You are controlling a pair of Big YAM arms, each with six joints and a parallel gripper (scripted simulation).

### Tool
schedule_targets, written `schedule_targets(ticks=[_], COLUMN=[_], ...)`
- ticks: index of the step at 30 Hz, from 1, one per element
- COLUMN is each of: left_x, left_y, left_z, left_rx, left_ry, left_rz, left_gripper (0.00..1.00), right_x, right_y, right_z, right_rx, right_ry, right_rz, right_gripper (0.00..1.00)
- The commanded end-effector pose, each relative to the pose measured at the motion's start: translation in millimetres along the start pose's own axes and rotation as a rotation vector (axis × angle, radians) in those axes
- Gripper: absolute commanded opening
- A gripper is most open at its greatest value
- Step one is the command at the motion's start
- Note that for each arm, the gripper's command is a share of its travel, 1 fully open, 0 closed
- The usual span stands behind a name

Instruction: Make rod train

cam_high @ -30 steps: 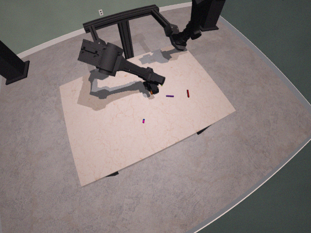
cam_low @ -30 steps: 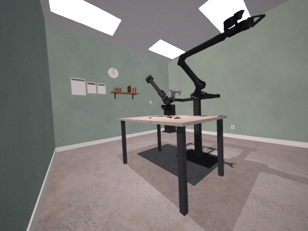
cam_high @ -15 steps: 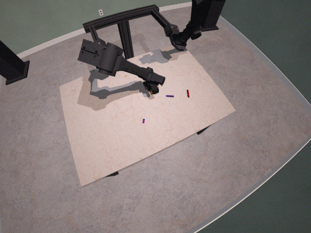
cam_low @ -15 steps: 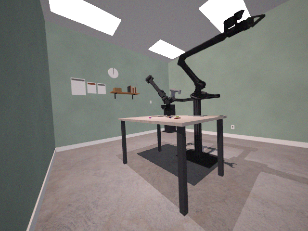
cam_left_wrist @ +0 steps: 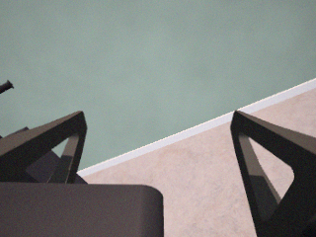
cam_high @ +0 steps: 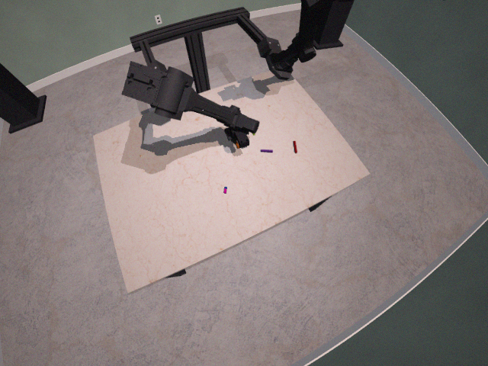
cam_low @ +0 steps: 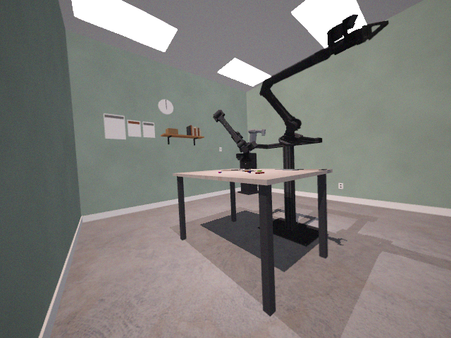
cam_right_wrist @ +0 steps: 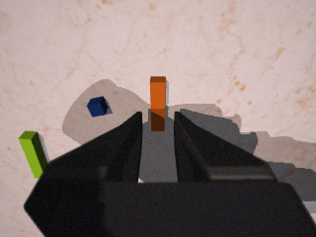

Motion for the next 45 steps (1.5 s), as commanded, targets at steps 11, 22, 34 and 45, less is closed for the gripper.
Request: schedule_targets(ticks=[11, 22, 34, 45], left_x=[4.0, 4.0, 4.0, 4.0], left_y=[-2.9, -2.9, -2.9, -2.9], left_z=[0.3, 0.3, 0.3, 0.3], left_rx=[0.009, 0.009, 0.009, 0.009], left_ry=[-0.004, -0.004, -0.004, -0.004], left_rz=[-0.01, -0.01, -0.01, -0.01], left_gripper=[1.0, 1.0, 1.0, 1.0], right_x=[0.7, 2.0, 2.0, 2.0], right_y=[1.3, 1.6, 1.6, 1.6], right_z=[14.2, 13.0, 13.0, 13.0], right_rx=[-0.001, -0.002, -0.002, -0.002], right_ry=[-0.015, -0.011, -0.011, -0.011], right_rz=[0.002, 0.001, 0.001, 0.001], right_gripper=[0.23, 0.23, 0.23, 0.23])
Point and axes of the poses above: on each arm, the point where the finger pads meet when closed, its own y axis out along the fingers, its own x axis across the jaws, z = x × y, the point moved 5 cm from there along -y, back along the fingers, and after that the axes turned 11 degrees about y, right-handed, at the moved point
